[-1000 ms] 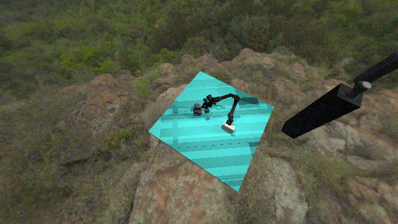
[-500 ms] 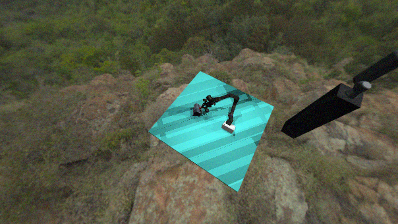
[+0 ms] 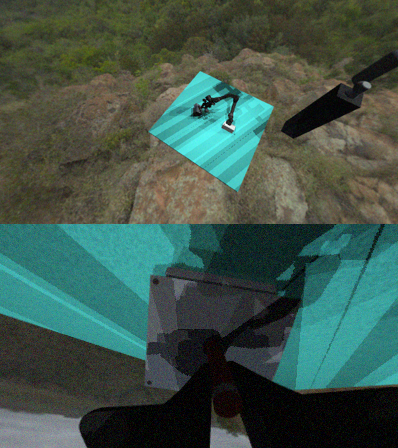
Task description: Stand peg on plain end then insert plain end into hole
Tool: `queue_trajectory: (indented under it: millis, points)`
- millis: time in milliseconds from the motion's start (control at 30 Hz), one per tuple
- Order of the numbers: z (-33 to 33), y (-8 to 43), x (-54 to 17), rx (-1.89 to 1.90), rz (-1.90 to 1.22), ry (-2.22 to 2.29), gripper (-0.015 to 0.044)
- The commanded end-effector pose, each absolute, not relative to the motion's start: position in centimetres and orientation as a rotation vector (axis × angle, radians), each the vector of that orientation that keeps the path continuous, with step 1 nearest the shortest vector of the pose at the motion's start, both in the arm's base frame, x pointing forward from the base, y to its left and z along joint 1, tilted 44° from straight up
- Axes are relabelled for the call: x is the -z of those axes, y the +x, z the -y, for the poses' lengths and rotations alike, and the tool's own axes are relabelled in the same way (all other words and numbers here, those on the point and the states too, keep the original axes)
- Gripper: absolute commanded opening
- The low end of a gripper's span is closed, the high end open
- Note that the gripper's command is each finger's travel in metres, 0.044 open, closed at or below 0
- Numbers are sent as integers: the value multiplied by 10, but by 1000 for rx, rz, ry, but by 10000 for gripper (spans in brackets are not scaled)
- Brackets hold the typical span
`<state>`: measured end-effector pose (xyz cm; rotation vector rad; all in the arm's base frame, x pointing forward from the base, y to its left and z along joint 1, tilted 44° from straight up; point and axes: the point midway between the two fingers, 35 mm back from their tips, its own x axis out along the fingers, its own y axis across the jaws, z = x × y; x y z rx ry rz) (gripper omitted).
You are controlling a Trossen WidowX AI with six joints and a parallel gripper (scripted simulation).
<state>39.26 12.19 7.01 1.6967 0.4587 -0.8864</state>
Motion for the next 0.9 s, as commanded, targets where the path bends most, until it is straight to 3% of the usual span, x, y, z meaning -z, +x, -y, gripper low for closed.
queue_trajectory:
  millis: [0,867]
  points:
    - [-123,394,-66,889,-467,1691,0]
    - [-121,401,-57,889,-467,1691,0]
